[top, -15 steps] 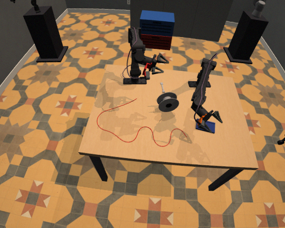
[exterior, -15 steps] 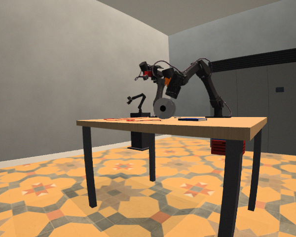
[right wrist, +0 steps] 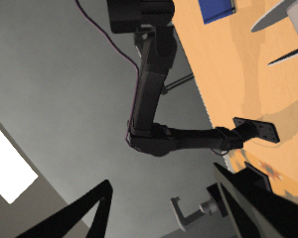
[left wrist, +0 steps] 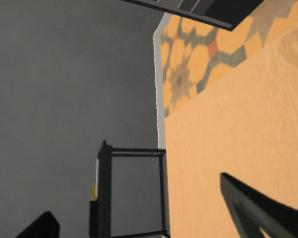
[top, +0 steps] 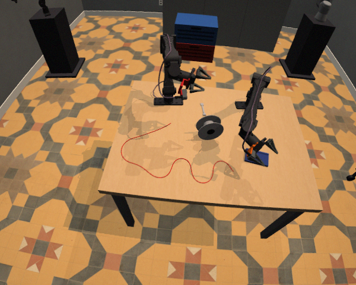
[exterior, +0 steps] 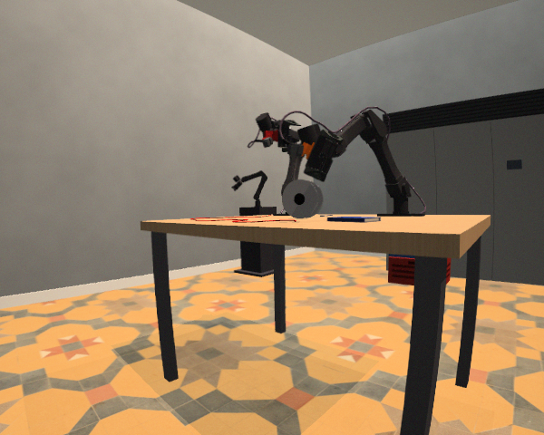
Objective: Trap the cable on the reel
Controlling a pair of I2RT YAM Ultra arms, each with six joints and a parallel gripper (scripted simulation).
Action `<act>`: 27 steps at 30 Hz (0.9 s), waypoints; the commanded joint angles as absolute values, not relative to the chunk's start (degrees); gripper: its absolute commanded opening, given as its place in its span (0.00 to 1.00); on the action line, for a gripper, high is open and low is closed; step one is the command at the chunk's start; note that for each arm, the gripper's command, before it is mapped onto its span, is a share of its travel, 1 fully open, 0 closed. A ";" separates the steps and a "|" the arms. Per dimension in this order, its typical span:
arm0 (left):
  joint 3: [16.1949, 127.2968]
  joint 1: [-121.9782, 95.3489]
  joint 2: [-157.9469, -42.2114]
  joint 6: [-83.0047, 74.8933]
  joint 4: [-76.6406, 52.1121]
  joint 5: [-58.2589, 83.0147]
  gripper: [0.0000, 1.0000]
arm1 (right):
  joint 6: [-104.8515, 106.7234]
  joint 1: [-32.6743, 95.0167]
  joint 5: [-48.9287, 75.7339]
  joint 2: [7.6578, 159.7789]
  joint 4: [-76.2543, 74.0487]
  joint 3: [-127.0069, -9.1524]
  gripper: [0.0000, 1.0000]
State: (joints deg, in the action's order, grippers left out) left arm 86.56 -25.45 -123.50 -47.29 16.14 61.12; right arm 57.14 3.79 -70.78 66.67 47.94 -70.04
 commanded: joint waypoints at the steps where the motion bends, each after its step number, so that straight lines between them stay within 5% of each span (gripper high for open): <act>1: 86.88 -25.45 -123.13 -47.06 15.40 61.31 1.00 | 56.66 3.80 -71.34 66.14 47.67 -70.85 1.00; 27: 89.09 -25.47 -119.77 -45.49 13.06 58.40 1.00 | 55.21 3.83 -67.69 65.06 48.76 -72.81 1.00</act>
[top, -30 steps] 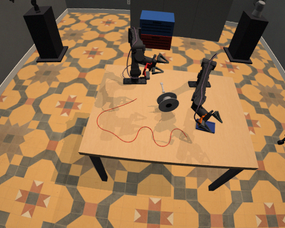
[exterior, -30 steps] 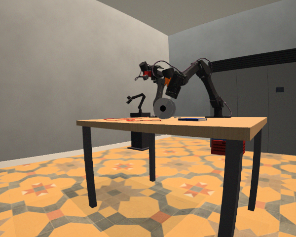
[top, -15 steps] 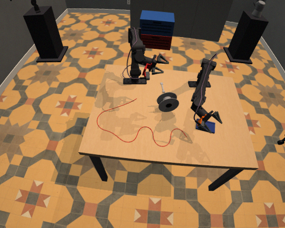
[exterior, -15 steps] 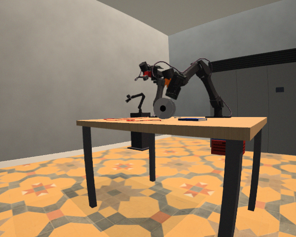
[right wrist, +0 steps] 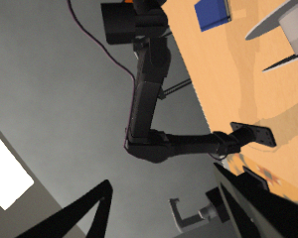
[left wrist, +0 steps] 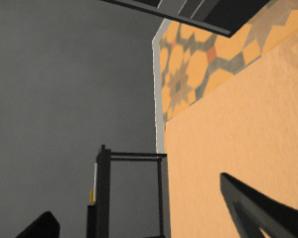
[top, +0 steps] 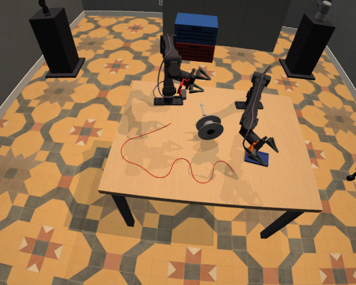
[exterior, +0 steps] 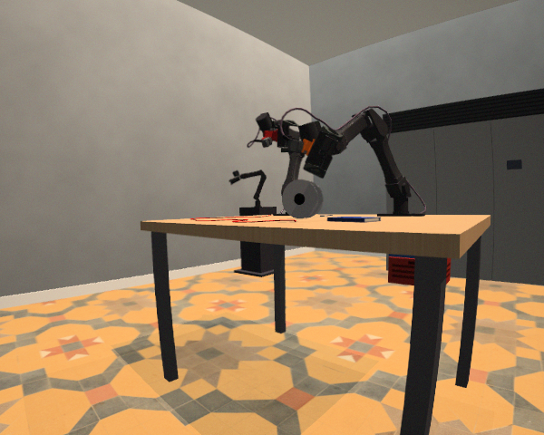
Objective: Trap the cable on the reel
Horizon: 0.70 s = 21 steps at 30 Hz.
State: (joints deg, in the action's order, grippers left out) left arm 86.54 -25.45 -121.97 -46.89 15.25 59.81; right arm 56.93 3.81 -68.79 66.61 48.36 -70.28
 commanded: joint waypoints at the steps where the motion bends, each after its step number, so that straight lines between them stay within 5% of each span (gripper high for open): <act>1: 88.88 -25.47 -119.31 -45.17 12.47 57.95 1.00 | 54.86 3.82 -67.17 64.95 48.83 -73.17 1.00; 21: 97.04 -25.56 -100.66 -33.52 -7.42 41.98 1.00 | 40.33 3.61 -48.62 62.09 53.29 -87.06 1.00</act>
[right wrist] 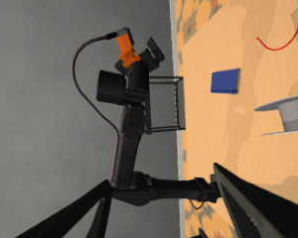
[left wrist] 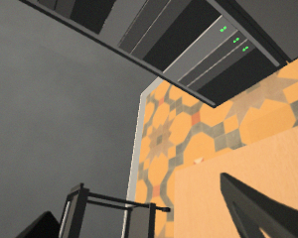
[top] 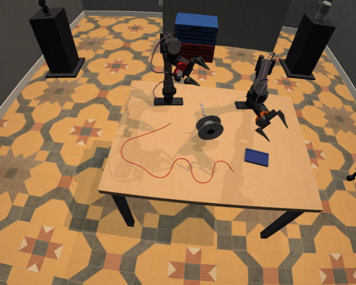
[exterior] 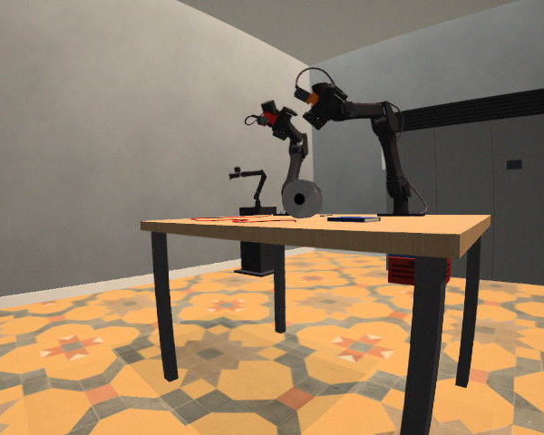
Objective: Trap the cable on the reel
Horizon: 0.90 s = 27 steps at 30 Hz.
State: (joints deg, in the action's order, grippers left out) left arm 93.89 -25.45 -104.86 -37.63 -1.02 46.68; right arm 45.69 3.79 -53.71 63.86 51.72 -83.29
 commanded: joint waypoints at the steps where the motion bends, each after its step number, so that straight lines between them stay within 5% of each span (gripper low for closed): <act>1: 97.73 -25.58 -99.24 -32.56 -9.03 40.77 1.00 | 39.13 3.58 -47.20 61.88 53.71 -88.19 1.00; 27: 115.77 -26.09 -67.98 -9.44 -48.67 13.45 1.00 | 11.38 3.26 -15.74 56.96 64.29 -114.68 1.00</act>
State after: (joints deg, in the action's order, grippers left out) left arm 113.25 -25.45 -71.02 -13.69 -39.66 18.33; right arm 16.51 3.57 -20.78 59.33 62.24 -111.33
